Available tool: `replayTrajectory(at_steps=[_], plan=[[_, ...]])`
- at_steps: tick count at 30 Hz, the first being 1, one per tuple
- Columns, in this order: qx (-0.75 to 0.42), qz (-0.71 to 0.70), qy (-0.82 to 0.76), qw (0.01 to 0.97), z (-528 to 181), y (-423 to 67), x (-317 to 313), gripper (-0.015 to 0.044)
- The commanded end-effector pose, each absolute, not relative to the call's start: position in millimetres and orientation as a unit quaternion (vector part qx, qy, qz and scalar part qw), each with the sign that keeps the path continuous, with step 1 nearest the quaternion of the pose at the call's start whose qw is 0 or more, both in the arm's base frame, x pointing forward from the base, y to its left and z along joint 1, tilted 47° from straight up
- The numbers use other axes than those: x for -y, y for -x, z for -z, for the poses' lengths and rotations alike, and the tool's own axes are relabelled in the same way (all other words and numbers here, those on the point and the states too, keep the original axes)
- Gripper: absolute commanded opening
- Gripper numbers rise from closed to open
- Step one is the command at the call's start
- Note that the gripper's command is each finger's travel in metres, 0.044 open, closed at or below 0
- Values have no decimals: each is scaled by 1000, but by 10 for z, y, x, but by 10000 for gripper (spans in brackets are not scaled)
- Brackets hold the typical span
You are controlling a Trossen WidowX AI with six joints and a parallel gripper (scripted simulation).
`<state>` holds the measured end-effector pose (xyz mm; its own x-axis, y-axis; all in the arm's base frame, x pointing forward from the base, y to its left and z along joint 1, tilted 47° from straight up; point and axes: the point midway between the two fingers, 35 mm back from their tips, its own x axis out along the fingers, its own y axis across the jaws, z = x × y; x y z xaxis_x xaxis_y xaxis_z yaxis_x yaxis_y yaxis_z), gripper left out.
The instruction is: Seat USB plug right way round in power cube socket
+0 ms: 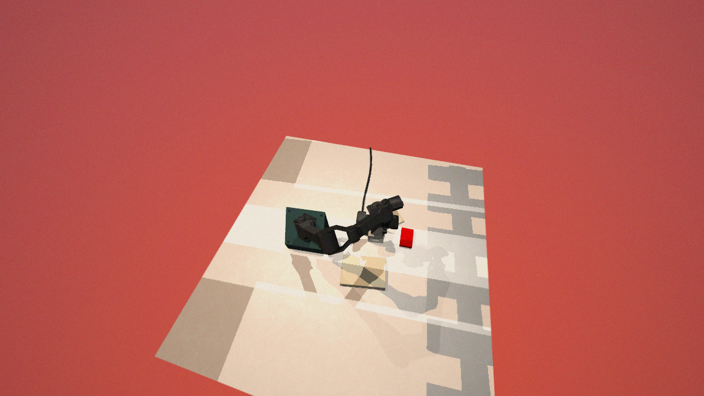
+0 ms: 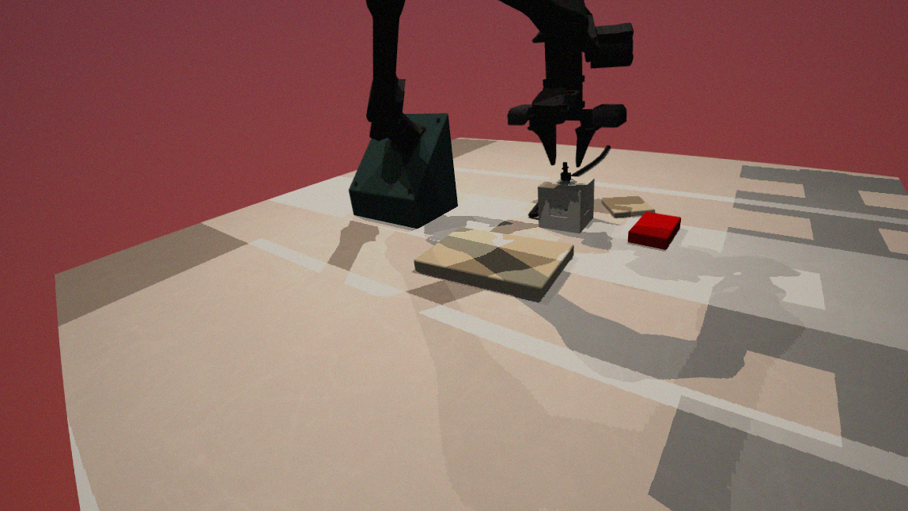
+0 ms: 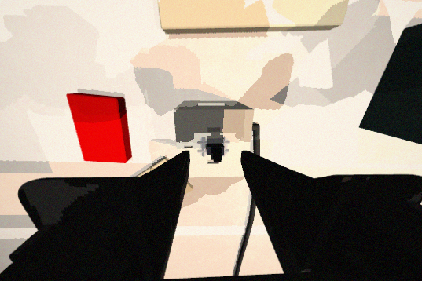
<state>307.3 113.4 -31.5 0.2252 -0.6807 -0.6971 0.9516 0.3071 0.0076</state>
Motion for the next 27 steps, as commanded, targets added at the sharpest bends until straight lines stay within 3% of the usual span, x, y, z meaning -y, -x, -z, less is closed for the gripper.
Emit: replayTrajectory(at_steps=[1, 4, 11, 27], plan=[[-302, 544, -225, 750, 313, -3076, -1137, 125], [-302, 544, -225, 750, 313, -3076, -1137, 46], [-302, 544, -225, 750, 313, -3076, -1137, 0], [-302, 544, -224, 750, 304, -3071, -1145, 0]])
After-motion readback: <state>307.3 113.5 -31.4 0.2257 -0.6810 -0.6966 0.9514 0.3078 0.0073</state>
